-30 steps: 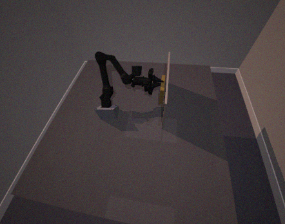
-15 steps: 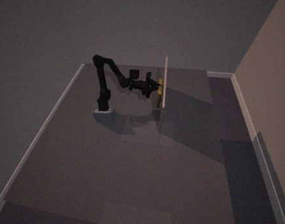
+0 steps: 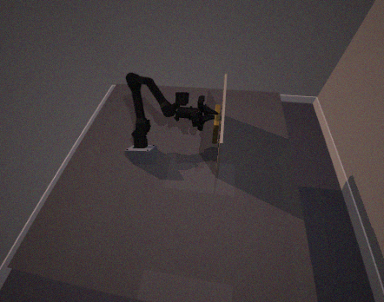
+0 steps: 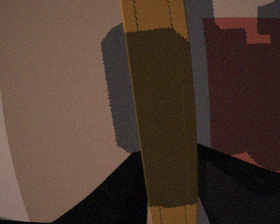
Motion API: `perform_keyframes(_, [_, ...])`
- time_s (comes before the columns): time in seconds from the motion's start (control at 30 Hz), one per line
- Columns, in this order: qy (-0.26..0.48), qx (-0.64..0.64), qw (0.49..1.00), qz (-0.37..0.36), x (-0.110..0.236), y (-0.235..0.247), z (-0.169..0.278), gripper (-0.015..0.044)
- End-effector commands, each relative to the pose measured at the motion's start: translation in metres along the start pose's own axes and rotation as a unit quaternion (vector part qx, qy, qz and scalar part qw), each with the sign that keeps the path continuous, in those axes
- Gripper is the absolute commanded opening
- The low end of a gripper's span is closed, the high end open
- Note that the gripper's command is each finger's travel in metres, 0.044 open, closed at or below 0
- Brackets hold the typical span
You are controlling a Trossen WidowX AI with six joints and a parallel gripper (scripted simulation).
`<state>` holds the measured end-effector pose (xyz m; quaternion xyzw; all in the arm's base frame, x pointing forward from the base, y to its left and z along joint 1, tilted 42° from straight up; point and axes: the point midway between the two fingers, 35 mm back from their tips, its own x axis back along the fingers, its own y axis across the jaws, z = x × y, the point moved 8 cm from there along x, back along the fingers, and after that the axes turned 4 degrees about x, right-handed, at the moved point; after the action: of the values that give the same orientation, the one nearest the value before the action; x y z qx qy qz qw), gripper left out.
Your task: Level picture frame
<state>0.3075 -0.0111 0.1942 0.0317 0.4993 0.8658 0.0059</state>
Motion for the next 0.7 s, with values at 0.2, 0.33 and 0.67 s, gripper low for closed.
perform_keyframes(0.2, [0.000, -0.001, 1.000, -0.005, -0.0003, 0.0017, -0.0007, 0.0000])
perform_keyframes(0.33, [0.000, -0.001, 1.000, -0.005, -0.0003, 0.0010, -0.0011, 0.0000])
perform_keyframes(0.67, [0.000, -0.001, 1.000, -0.005, -0.0003, 0.0010, -0.0018, 0.0000])
